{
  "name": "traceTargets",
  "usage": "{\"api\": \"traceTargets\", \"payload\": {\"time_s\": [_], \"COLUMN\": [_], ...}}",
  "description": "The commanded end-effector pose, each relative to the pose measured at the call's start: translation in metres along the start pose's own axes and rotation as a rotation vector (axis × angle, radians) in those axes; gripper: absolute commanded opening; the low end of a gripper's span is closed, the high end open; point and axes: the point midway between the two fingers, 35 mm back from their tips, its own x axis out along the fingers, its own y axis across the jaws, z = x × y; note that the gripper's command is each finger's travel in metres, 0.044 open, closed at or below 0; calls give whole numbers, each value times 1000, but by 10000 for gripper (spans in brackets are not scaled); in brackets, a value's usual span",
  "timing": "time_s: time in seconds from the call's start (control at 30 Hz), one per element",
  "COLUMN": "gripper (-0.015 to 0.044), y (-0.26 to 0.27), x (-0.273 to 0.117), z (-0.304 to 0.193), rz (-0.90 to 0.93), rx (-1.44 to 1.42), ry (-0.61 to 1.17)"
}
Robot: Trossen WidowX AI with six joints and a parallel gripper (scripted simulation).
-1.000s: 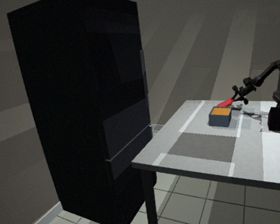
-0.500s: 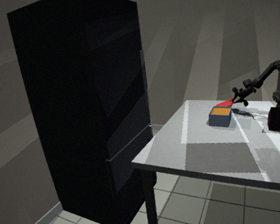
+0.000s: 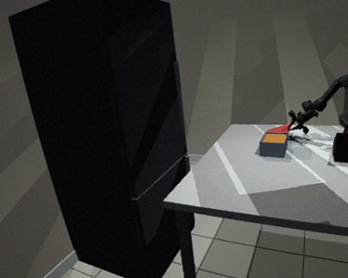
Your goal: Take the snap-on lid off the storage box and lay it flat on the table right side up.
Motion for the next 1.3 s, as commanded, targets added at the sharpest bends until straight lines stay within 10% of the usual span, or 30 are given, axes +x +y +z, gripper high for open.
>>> {"api": "traceTargets", "payload": {"time_s": [0.0, 0.67, 1.27], "gripper": [0, 433, 440], "y": [-10, -11, -34], "x": [6, -7, -35], "z": [-5, -1, -1], "rz": [-21, -21, -23], "rx": [-1, -2, -3], "ry": [13, 13, 13]}}
